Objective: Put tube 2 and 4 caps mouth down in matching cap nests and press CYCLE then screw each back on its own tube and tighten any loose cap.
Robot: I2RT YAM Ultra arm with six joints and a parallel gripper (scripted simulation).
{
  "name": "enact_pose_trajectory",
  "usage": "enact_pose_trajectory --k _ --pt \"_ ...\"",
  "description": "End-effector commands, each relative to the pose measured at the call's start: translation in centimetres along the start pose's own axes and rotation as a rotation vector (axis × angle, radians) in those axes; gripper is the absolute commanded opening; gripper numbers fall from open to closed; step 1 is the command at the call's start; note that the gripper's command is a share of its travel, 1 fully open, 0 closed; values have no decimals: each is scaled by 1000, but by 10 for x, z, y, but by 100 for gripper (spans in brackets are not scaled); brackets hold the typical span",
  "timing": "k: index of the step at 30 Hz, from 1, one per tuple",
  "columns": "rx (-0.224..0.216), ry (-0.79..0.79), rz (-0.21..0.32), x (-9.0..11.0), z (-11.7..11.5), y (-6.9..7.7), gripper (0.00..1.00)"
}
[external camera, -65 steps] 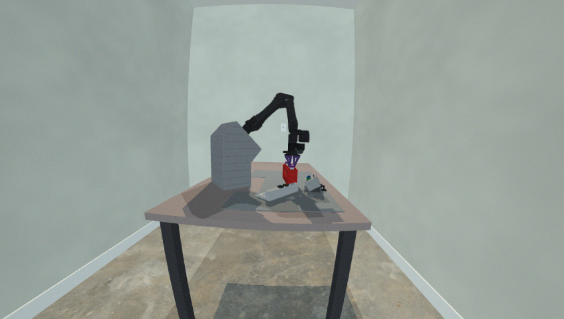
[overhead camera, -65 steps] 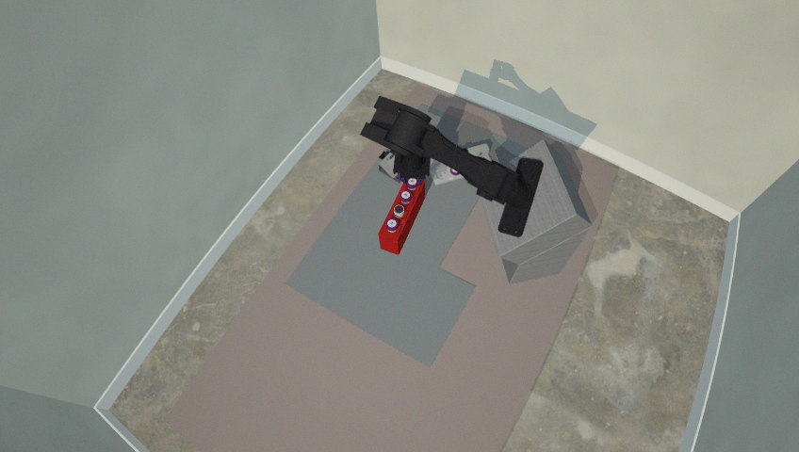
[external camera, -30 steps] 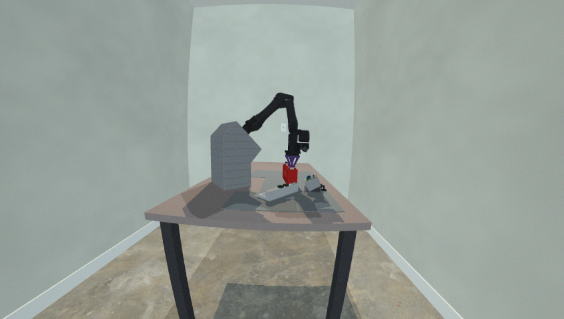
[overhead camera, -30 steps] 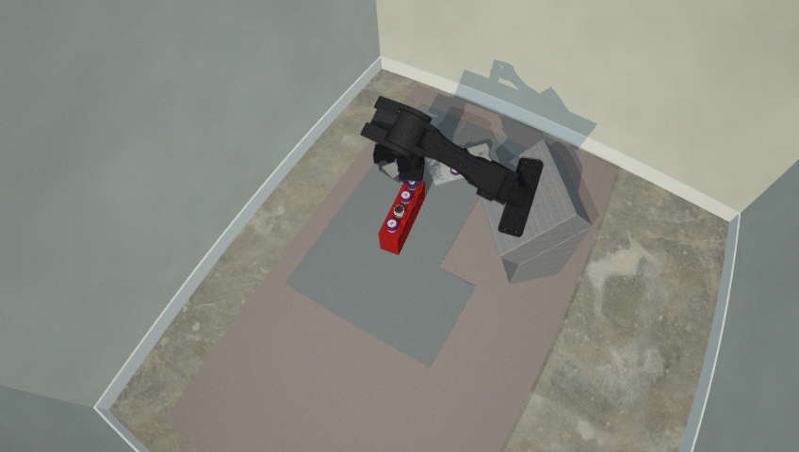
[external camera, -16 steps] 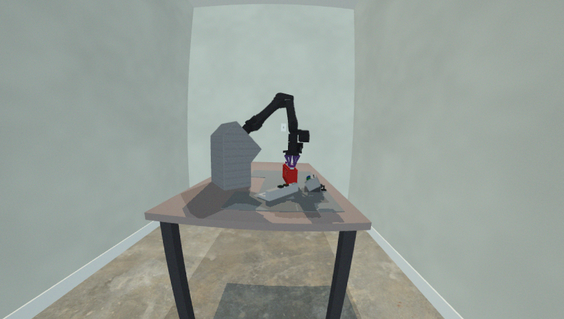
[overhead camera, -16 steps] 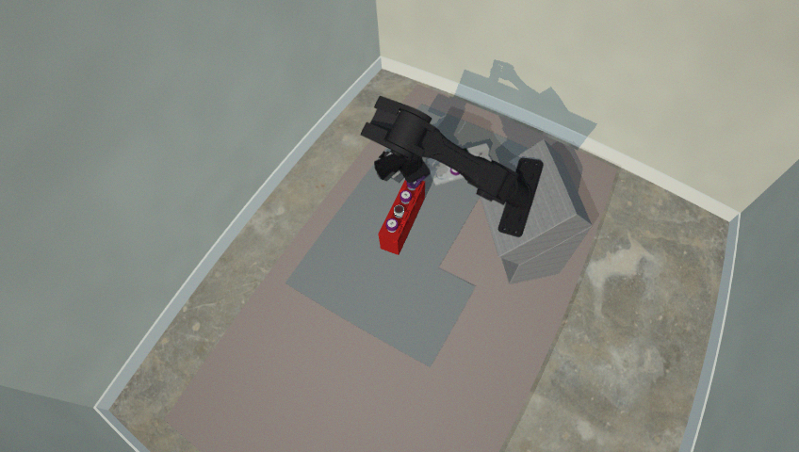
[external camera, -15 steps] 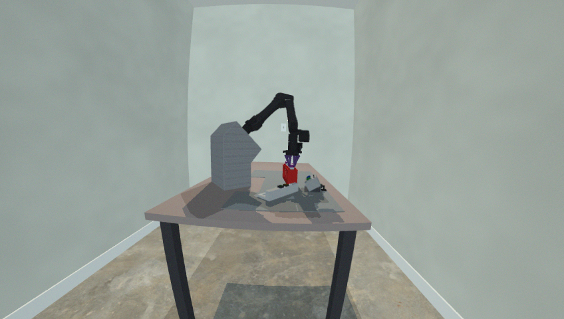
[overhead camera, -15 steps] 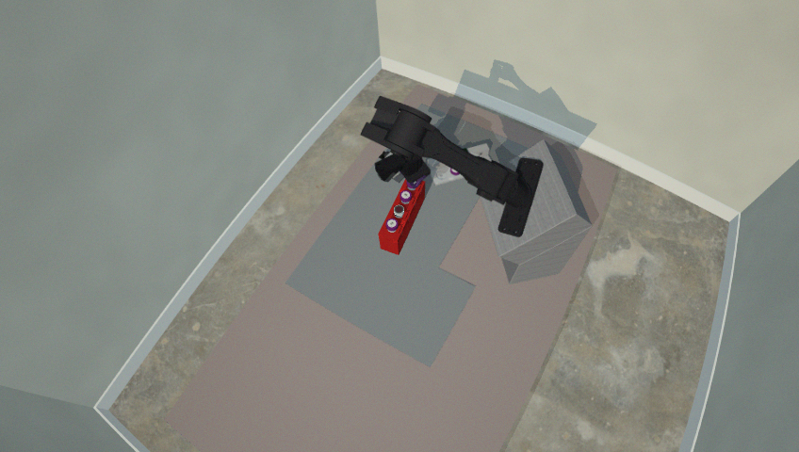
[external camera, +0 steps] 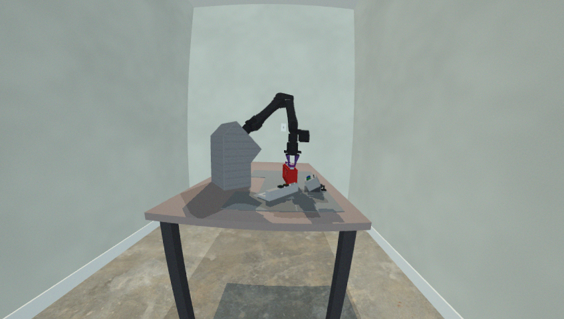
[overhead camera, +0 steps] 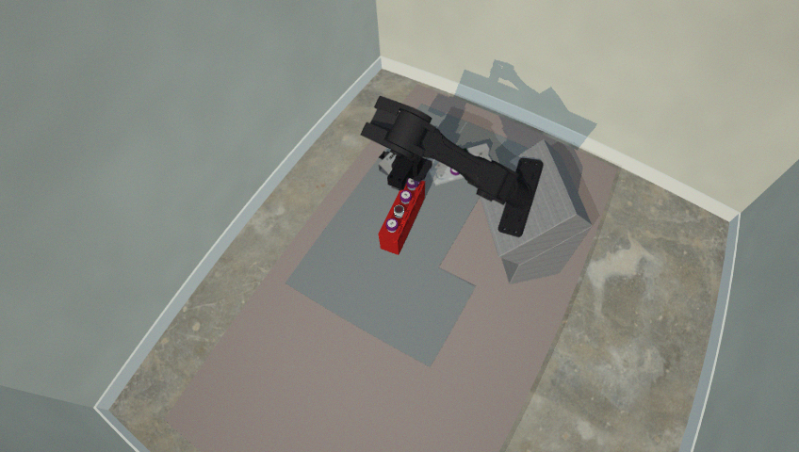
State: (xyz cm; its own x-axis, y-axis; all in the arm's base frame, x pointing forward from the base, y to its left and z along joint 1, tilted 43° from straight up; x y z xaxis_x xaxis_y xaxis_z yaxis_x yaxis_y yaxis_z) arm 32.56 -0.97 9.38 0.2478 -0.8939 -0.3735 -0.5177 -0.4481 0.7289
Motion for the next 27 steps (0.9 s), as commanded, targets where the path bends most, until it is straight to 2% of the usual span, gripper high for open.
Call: enact_pose_trajectory --k 1,6,7,17,20,22,25,26,27 --pt "7 82 7 1 -1 2 0" --pt "7 82 7 1 -1 2 0" --pt "7 82 7 1 -1 2 49" --pt "7 82 7 1 -1 2 49" --pt "7 -168 6 1 -1 2 49" --pt "7 -168 6 1 -1 2 49" --pt "8 -413 5 1 -1 2 49" --pt "8 -418 5 1 -1 2 49" --pt "8 -501 5 1 -1 2 49"
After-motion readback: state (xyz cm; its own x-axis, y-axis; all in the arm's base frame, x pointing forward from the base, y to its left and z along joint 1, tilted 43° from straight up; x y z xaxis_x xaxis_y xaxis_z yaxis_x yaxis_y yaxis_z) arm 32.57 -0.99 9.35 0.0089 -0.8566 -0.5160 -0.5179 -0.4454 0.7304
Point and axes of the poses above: the point where the finger pads meet when closed, its own y axis back along the fingers, its own z axis across the jaws, x = y × z, the point moved 8 cm from there along y, back along the fingers, and after that the axes turned 4 degrees about y, right-handed, at the moved point
